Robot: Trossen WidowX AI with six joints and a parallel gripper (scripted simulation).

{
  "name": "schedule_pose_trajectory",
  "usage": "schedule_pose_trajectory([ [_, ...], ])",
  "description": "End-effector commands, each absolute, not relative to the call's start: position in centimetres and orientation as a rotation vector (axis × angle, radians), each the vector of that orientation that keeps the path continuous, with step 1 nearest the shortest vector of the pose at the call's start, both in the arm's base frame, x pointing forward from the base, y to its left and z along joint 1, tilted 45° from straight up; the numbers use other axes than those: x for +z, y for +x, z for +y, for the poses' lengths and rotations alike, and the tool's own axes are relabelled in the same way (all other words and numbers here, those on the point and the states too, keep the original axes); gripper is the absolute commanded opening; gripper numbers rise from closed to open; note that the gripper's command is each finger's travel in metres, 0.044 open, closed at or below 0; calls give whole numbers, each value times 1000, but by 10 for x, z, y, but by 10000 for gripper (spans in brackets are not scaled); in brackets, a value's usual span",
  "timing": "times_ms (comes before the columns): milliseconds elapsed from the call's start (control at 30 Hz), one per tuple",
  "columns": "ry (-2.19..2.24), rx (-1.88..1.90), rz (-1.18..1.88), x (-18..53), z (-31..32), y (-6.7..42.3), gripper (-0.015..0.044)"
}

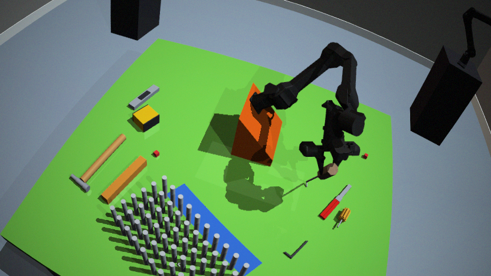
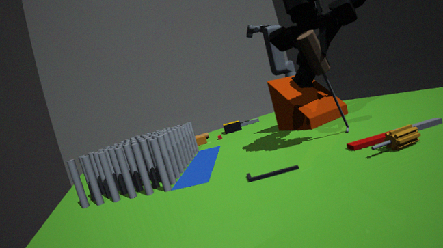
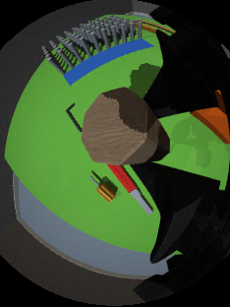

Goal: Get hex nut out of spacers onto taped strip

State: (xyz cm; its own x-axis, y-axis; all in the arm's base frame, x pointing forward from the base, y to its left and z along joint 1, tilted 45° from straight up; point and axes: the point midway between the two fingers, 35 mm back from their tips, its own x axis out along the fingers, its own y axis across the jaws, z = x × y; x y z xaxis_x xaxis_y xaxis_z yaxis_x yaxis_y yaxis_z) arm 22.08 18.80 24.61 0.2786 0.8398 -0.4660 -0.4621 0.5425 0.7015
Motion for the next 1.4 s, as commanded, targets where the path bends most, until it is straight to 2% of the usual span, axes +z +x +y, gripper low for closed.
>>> schedule_pose_trajectory([
  [0,355,940,861,241,184,228,0],
  [1367,-916,1163,354,189,144,274,0],
])
